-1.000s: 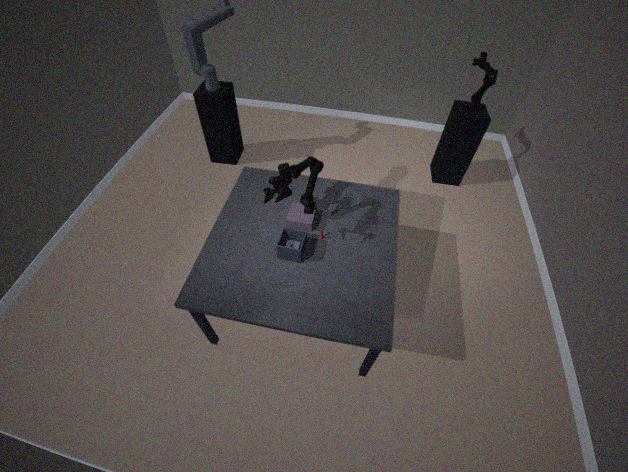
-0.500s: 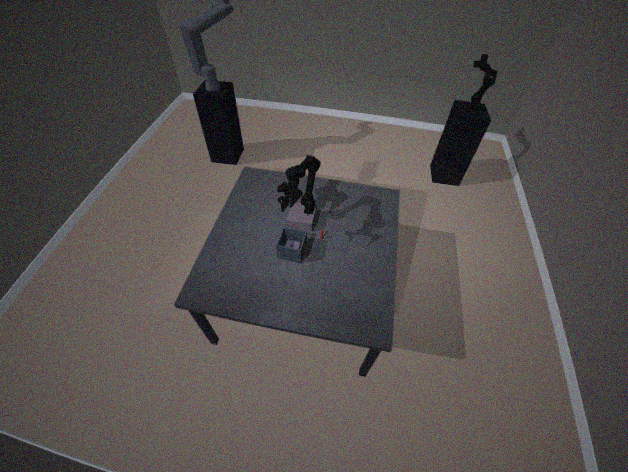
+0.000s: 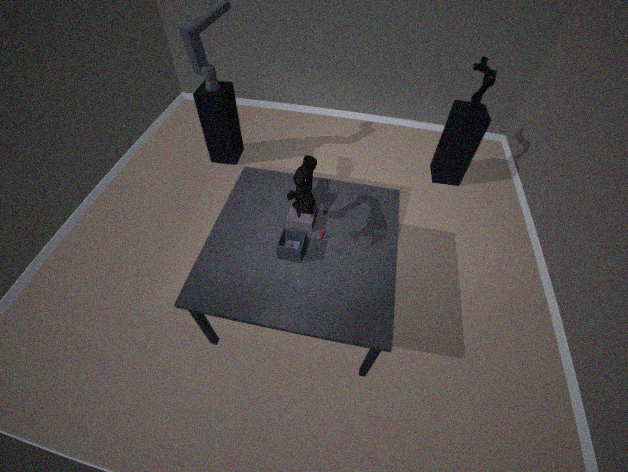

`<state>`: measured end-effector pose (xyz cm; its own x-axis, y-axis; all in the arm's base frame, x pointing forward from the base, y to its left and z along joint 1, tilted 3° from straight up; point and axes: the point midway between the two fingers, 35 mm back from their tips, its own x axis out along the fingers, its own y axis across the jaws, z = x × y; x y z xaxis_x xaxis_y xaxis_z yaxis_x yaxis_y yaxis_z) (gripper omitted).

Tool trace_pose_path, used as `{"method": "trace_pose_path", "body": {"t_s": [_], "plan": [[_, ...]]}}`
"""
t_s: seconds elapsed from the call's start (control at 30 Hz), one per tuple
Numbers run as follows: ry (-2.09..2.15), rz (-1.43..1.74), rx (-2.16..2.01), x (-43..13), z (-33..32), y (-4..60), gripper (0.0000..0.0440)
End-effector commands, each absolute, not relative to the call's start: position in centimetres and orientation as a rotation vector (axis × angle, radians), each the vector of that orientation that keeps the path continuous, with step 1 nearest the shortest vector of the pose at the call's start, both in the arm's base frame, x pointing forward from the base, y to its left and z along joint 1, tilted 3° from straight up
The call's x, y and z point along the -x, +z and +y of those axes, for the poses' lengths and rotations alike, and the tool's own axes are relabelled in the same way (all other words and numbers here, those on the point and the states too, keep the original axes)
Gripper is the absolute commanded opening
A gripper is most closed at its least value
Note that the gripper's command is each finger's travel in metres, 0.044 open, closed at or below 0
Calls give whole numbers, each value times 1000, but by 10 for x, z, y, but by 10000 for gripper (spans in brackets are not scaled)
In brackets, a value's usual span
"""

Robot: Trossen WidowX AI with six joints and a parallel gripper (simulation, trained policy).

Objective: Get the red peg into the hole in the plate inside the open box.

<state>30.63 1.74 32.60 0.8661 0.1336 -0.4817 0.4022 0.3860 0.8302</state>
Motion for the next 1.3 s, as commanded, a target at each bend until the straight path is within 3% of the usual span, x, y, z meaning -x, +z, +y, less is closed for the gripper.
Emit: {"method": "trace_pose_path", "body": {"t_s": [0.0,0.73,1.27], "plan": [[-204,618,-1230,-300,33,307,437],[-520,1142,-1432,-240,107,212,431],[-873,1351,-1379,-194,129,156,440]]}}
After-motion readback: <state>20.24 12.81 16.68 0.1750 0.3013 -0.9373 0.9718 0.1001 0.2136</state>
